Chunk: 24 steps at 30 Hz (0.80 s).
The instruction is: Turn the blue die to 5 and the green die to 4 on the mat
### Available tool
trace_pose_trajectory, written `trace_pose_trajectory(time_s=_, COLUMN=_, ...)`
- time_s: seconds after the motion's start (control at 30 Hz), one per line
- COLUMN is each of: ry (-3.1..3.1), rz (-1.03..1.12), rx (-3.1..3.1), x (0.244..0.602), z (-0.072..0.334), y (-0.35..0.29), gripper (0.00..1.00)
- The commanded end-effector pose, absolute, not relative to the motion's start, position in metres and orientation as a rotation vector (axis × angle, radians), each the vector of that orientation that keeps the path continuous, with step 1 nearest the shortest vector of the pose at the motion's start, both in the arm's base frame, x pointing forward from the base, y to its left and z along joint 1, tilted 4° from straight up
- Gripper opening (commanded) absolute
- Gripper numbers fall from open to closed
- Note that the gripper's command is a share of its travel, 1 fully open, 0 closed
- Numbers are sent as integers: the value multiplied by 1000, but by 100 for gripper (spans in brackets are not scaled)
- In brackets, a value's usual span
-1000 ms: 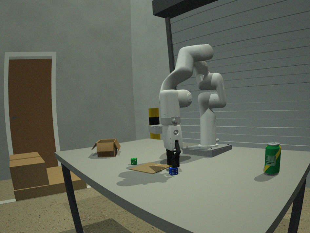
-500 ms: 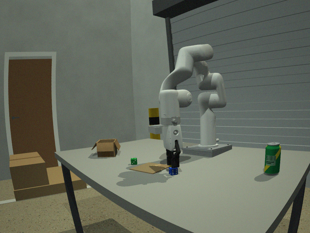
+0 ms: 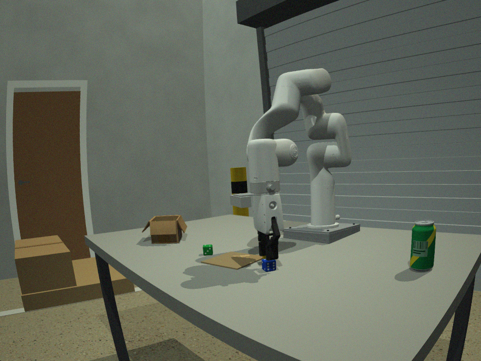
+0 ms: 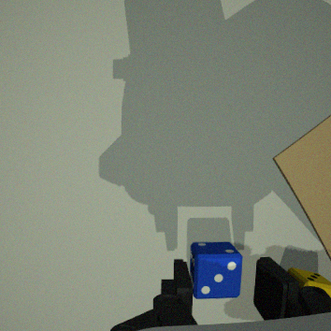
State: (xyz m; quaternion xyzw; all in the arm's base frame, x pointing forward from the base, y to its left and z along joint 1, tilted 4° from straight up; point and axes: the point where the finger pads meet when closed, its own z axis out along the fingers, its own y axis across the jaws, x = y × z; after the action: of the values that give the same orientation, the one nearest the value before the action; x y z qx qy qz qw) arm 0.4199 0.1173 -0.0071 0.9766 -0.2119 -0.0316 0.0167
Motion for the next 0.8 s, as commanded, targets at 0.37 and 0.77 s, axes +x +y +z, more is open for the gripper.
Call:
trace_pose_trajectory(time_s=0.37, ry=-659, rz=-93, rx=3038, x=421, z=-6, y=118, gripper=47)
trace_pose_trajectory(time_s=0.77, ry=-659, rz=-93, rx=3038, x=421, z=-11, y=118, gripper=47)
